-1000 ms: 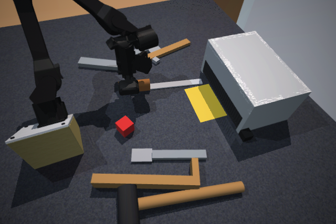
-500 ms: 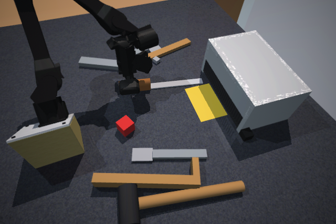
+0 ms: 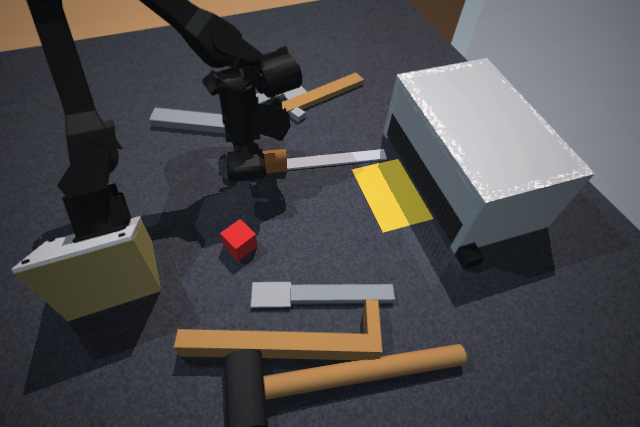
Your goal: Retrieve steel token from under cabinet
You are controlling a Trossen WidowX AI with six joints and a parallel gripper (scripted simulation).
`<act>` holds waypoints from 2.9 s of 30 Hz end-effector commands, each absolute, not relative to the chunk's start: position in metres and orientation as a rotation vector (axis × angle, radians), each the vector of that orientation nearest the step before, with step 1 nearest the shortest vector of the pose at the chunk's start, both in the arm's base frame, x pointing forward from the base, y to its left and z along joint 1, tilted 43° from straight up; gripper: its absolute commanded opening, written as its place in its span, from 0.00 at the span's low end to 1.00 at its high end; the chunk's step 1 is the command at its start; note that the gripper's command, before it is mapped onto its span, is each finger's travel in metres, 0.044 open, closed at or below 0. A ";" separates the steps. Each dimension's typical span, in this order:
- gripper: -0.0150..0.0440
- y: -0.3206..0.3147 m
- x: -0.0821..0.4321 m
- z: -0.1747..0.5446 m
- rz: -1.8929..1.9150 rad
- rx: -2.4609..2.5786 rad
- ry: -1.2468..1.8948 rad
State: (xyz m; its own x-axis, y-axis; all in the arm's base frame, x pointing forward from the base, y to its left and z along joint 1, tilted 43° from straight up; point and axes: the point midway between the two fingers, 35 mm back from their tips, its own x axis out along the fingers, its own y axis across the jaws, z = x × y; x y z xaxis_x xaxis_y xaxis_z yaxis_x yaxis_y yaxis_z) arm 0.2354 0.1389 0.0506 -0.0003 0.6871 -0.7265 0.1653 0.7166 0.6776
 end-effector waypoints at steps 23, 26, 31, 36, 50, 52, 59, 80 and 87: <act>0.25 0.137 0.256 0.049 0.477 0.715 1.547; 0.25 0.137 0.259 0.049 0.477 0.714 1.546; 0.25 0.136 0.266 0.048 0.477 0.713 1.546; 0.25 0.135 0.271 0.048 0.478 0.713 1.546; 0.25 0.134 0.288 0.046 0.478 0.712 1.545; 0.25 0.133 0.290 0.046 0.478 0.712 1.545; 0.25 0.133 0.298 0.045 0.479 0.711 1.544; 0.25 0.130 0.322 0.044 0.479 0.711 1.543; 0.25 0.129 0.329 0.043 0.479 0.710 1.542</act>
